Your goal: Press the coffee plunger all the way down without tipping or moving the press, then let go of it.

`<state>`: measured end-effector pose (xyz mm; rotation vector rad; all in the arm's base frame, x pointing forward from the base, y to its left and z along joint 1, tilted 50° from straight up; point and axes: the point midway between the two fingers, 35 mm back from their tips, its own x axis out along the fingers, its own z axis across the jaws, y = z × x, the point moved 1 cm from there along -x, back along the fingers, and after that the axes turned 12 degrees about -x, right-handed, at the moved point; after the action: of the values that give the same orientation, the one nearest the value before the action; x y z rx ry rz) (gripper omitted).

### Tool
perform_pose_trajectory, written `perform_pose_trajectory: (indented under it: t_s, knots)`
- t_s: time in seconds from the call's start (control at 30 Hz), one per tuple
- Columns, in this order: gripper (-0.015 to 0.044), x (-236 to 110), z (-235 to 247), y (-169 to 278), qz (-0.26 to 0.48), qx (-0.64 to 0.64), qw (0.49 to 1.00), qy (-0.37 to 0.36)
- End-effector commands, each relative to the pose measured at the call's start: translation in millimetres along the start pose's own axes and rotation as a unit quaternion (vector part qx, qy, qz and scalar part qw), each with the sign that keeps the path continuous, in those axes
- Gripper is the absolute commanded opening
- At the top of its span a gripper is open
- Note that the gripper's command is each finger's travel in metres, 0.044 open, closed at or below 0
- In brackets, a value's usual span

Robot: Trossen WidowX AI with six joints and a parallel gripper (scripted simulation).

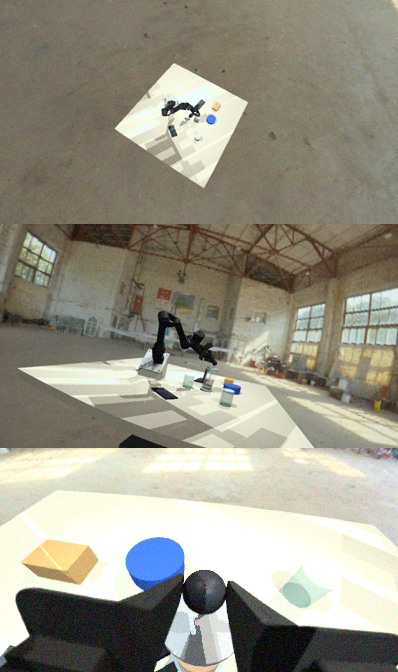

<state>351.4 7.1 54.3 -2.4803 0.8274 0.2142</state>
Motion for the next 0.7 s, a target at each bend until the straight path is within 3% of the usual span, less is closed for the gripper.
perform_pose_trajectory:
  t_s: [0.0, 0.67]
  knots:
    - [0.0125, 3.3, 1.1, 5.6, 0.01, -0.007, 1.0, 0.0]
    - [0.0125, 2.9, 1.7, 0.7, 0.004, -0.004, 1.0, 0.0]
